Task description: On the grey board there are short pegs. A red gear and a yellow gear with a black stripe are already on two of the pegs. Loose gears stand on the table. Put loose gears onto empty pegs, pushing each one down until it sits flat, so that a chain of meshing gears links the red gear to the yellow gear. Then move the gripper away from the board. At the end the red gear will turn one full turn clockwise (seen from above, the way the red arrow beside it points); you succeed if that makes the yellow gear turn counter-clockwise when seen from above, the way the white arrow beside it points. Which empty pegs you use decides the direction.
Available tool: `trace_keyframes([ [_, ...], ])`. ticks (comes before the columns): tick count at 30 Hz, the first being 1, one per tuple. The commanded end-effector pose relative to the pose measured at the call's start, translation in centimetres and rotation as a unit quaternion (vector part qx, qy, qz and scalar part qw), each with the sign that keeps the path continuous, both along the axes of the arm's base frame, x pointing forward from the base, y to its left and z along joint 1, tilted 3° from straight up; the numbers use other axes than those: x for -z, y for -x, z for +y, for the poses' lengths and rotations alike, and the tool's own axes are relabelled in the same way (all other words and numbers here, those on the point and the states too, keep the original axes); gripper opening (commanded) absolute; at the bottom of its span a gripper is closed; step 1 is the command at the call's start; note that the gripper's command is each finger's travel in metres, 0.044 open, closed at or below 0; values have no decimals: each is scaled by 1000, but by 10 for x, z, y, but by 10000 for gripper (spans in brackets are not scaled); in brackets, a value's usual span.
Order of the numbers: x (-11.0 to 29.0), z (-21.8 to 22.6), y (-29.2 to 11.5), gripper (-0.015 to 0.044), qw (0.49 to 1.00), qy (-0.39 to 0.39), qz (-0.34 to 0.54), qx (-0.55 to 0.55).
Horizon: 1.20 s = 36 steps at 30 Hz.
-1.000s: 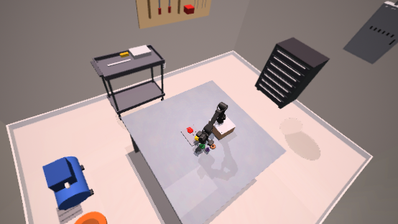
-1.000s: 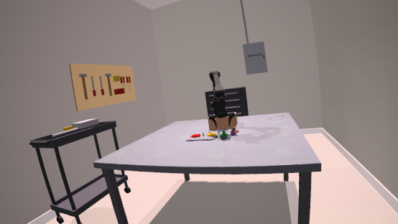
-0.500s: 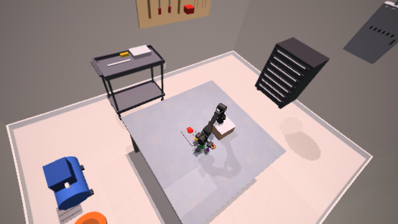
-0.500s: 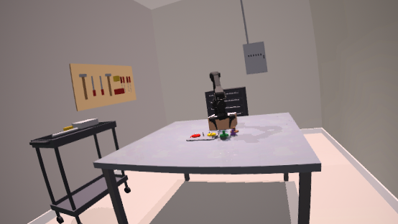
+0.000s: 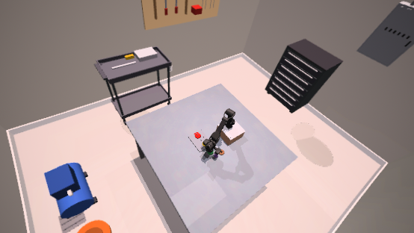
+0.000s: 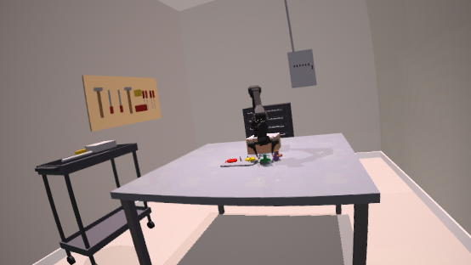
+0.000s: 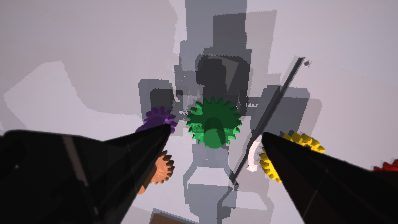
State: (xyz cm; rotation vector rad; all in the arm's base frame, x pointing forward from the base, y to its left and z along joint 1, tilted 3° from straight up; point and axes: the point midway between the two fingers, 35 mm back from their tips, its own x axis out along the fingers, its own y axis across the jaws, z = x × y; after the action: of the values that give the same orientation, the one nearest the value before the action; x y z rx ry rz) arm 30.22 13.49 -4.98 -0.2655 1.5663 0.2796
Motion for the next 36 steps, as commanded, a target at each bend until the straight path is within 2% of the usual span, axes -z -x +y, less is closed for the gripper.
trace_keyframes([
  [1, 3, 0, 2, 440, 1000, 0, 4, 2],
  [3, 3, 0, 2, 440, 1000, 0, 4, 2],
  [17, 3, 0, 2, 72, 1000, 0, 4, 2],
  [23, 3, 0, 2, 33, 1000, 0, 4, 2],
  [25, 3, 0, 2, 0, 1000, -1, 4, 2],
  [36, -21, 8, -3, 0, 1000, -19, -6, -12],
])
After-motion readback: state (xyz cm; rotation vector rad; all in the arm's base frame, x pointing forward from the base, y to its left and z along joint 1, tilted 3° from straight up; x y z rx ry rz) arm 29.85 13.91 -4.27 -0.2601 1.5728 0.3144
